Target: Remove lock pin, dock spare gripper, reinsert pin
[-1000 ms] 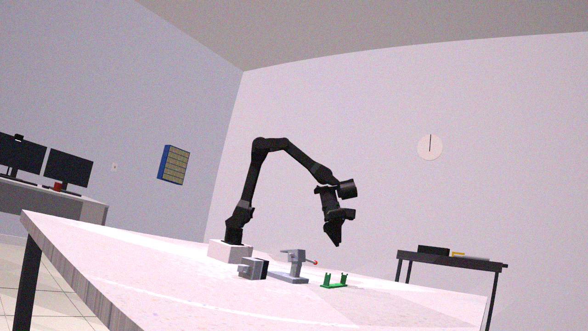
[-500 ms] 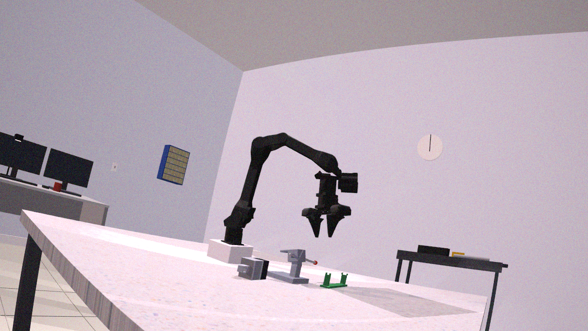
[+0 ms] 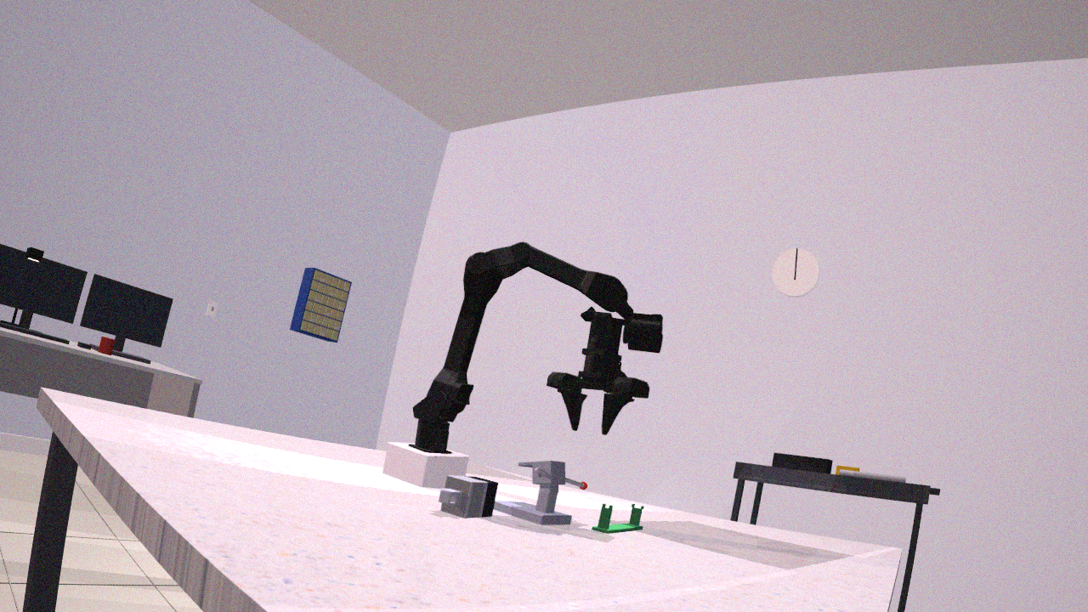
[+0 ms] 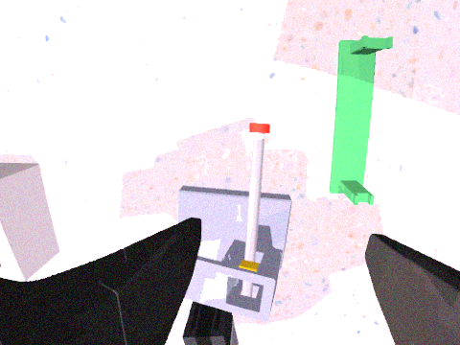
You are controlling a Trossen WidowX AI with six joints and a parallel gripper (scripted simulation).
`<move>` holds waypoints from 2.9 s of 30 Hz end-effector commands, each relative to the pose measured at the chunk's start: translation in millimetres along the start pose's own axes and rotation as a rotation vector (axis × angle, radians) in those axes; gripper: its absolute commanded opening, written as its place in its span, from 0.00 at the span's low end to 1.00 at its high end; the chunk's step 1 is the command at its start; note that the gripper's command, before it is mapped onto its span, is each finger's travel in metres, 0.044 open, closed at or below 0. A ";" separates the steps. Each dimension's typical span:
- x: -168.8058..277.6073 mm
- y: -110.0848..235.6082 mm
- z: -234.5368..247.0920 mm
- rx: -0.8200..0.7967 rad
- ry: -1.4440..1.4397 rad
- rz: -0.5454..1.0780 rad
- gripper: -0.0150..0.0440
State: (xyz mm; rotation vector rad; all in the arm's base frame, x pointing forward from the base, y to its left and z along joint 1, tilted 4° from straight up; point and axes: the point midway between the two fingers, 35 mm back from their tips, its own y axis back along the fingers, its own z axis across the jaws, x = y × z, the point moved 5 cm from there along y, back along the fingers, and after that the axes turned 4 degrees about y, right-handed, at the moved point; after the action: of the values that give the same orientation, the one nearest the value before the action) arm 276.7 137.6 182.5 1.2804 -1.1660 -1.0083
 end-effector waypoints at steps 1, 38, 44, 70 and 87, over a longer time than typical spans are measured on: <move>-4.4 -33.6 2.7 -0.020 0.010 -0.003 0.76; -6.1 -108.8 7.2 -0.022 0.009 -0.004 0.76; -5.6 -118.4 8.5 -0.022 0.009 -0.003 0.76; -5.5 -120.7 8.6 -0.022 0.009 -0.003 0.25; -6.3 -111.5 6.3 -0.012 -0.013 -0.146 0.25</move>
State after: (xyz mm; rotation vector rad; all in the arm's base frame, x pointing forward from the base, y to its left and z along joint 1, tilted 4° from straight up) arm 277.7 133.4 69.7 1.3473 -1.1028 -1.1170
